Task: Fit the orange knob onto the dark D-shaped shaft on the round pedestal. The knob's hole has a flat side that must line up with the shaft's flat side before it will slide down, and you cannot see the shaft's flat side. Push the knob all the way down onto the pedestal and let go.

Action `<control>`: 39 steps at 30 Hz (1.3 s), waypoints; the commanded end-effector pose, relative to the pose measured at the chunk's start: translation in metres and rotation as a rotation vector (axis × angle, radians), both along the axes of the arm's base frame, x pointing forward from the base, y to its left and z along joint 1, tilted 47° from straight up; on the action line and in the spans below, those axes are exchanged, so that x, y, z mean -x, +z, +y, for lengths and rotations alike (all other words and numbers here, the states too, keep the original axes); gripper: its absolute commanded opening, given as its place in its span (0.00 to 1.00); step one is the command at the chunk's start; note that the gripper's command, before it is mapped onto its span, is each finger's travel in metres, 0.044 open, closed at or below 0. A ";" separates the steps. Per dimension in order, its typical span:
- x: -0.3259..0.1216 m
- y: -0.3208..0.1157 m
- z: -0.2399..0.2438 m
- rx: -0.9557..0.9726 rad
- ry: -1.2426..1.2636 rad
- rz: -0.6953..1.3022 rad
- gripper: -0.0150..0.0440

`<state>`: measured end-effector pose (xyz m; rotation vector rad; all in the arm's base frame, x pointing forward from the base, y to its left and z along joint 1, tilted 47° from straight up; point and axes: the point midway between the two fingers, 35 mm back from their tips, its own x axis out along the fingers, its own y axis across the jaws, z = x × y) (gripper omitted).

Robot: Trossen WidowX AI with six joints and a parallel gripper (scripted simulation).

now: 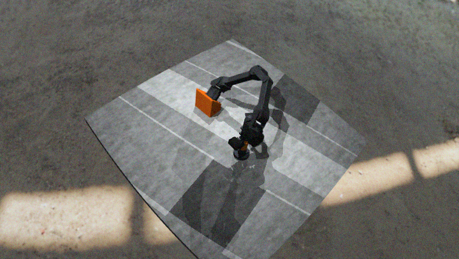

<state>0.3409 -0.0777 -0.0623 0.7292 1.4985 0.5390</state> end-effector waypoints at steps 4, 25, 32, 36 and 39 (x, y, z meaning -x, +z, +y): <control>0.000 0.000 0.000 0.000 -0.004 0.004 0.25; -0.001 0.001 -0.002 -0.005 -0.149 0.155 0.25; 0.000 0.001 0.000 -0.005 -0.149 0.155 0.25; -0.001 0.000 0.001 -0.005 -0.149 0.155 0.25; -0.001 0.000 0.000 -0.005 -0.149 0.155 0.25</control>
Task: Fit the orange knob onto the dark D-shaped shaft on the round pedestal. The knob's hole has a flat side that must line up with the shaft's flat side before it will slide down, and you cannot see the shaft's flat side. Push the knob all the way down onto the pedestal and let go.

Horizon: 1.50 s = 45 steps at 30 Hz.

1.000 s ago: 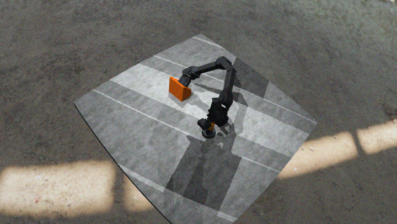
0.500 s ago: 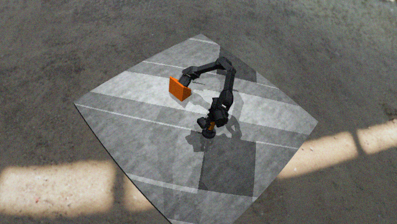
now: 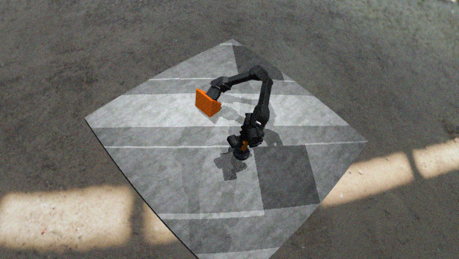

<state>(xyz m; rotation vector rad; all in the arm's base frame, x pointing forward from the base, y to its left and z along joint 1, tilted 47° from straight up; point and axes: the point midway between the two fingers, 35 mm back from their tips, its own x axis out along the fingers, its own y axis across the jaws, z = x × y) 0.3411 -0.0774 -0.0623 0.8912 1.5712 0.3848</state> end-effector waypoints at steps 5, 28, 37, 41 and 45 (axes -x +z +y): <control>-0.001 -0.001 0.000 0.000 -0.004 0.003 0.25; 0.000 0.000 0.000 -0.005 -0.149 0.154 0.25; -0.001 -0.001 0.000 -0.005 -0.149 0.154 0.25; -0.001 -0.001 0.000 -0.005 -0.149 0.154 0.25; -0.001 0.002 -0.002 -0.005 -0.149 0.154 0.25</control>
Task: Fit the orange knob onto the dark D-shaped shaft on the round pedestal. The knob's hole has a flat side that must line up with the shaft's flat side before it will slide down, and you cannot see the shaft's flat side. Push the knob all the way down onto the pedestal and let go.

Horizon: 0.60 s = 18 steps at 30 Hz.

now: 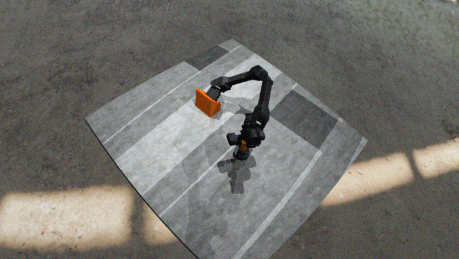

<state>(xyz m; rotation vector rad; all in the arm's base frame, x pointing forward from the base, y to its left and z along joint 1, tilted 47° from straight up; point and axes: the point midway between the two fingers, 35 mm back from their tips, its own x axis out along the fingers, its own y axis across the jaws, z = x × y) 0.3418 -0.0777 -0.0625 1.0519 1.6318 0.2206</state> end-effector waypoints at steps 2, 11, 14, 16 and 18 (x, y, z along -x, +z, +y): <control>0.000 0.003 -0.003 0.000 -0.003 0.002 0.25; 0.000 0.001 -0.001 -0.005 -0.148 0.153 0.25; 0.001 0.001 -0.001 -0.005 -0.148 0.153 0.25; 0.001 0.000 0.000 -0.005 -0.148 0.153 0.25; 0.001 0.000 0.000 -0.005 -0.148 0.153 0.25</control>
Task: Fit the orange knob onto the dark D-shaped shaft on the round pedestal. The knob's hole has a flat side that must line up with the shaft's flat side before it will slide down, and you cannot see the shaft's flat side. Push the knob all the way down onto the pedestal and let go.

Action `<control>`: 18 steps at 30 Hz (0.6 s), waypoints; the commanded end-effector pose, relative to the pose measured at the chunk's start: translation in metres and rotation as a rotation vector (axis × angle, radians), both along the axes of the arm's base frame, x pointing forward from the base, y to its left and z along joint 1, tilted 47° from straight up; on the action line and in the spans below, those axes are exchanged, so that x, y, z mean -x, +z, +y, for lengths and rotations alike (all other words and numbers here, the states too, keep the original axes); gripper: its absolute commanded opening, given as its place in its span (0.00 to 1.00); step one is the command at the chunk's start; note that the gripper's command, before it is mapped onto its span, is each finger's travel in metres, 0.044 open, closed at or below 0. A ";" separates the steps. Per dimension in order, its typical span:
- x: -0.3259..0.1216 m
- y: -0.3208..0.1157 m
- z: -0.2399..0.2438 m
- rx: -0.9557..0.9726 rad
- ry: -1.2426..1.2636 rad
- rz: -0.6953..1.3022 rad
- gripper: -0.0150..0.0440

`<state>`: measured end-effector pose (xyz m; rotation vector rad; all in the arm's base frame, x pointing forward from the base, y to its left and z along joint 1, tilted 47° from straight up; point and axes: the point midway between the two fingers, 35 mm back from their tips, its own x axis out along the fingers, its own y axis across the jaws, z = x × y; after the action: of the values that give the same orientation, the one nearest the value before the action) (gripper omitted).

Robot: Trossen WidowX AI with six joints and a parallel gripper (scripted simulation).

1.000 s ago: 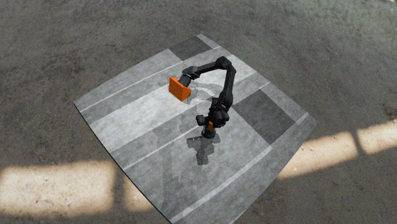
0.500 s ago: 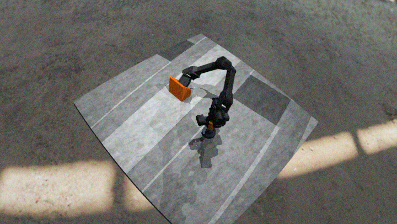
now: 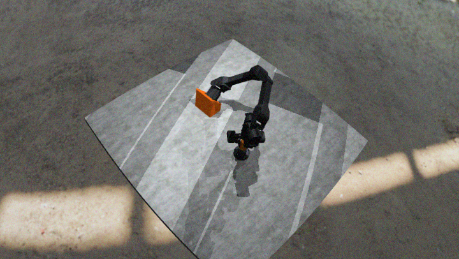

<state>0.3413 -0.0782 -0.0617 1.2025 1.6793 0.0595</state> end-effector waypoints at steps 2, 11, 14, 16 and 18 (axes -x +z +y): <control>0.000 -0.001 0.001 0.001 -0.010 0.009 0.25; -0.001 -0.001 0.001 0.001 -0.010 0.009 0.25; -0.001 -0.002 0.001 0.001 -0.010 0.009 0.25; -0.001 -0.002 0.001 0.001 -0.010 0.009 0.25; -0.001 0.000 -0.001 0.001 -0.010 0.009 0.25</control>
<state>0.3414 -0.0775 -0.0626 1.2100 1.6826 0.0496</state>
